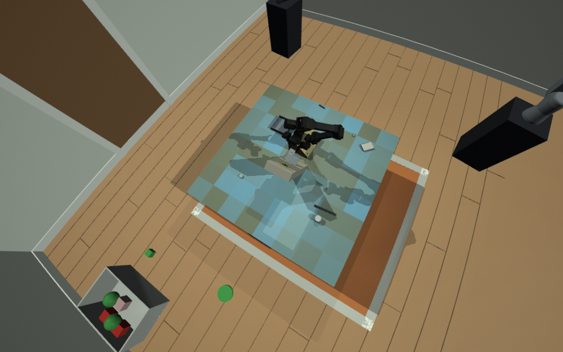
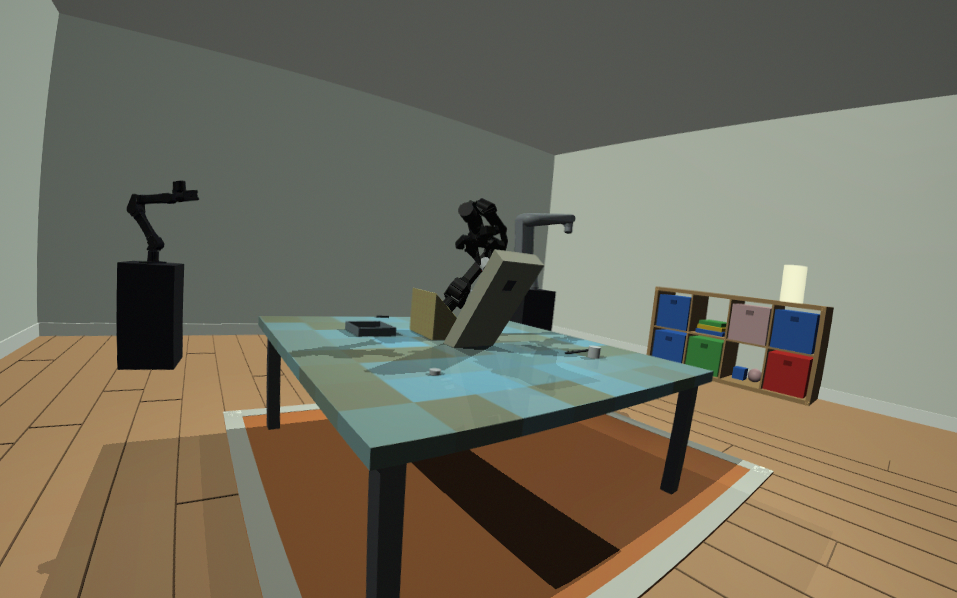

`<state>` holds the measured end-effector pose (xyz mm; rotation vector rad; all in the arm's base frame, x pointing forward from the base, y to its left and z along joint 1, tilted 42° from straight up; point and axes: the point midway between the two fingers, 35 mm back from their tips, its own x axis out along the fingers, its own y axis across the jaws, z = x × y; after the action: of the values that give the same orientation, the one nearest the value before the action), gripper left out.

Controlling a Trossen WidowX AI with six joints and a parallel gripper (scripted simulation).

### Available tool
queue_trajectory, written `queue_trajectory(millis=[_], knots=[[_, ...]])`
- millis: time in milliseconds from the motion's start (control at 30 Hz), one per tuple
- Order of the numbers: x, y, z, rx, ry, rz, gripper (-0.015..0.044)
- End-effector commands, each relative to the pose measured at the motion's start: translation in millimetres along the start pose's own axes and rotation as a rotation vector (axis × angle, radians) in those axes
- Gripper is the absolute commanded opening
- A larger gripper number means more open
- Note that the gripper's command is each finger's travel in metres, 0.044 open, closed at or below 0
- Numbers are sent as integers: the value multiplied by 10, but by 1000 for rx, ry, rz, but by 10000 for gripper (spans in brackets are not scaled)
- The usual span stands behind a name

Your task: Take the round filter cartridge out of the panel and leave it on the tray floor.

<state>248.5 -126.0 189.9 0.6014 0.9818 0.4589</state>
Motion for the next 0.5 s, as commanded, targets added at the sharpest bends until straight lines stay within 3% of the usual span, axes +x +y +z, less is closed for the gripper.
queue_trajectory(millis=[0,467], knots=[[-90,-27,14,-6,-5,-7,0],[13,-651,58,-27,27,18,0]])
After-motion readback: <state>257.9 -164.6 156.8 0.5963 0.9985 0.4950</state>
